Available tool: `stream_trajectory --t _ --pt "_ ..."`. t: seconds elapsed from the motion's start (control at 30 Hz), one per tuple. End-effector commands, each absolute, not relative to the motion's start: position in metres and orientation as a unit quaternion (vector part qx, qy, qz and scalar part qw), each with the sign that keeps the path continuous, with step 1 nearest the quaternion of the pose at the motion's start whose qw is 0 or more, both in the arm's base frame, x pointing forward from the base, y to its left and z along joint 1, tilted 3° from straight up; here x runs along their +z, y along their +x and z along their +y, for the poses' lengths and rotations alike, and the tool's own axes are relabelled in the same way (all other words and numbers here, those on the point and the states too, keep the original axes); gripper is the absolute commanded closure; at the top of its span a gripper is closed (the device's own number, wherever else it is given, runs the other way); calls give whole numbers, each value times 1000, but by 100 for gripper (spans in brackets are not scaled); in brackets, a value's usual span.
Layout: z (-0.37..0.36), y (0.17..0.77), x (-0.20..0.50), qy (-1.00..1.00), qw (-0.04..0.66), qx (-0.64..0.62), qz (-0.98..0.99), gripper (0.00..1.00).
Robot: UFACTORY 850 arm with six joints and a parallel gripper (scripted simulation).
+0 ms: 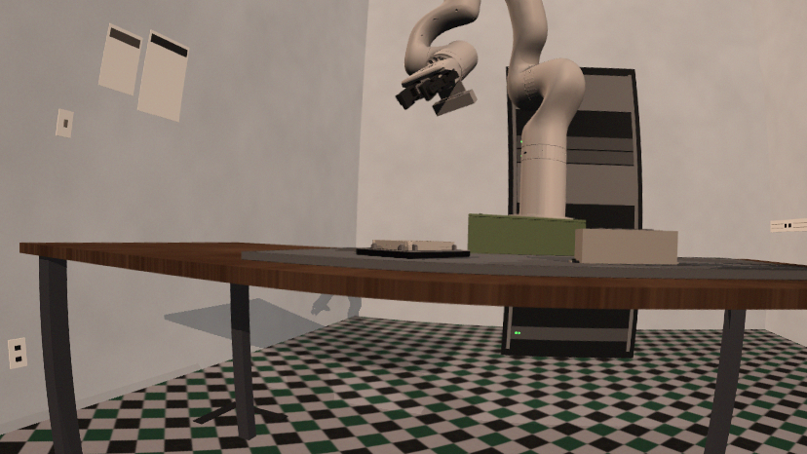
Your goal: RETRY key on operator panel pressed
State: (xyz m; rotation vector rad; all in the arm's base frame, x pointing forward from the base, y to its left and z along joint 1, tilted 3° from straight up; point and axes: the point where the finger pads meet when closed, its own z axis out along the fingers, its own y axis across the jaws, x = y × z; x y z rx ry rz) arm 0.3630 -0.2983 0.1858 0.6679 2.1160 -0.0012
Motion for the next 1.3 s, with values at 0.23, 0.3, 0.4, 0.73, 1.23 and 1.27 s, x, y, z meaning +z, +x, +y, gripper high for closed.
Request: stream_trajectory --t 0.23,0.3,0.4,0.73,1.23,1.27 --pt "-262 385 178 188 428 25 884 100" --pt "-262 385 178 188 428 25 884 100" --pt "-248 390 174 143 418 37 897 100" --pt "-211 403 165 62 398 57 913 100" --pt "-164 411 152 -68 364 84 925 100" --pt "-159 411 151 -84 360 86 925 100"
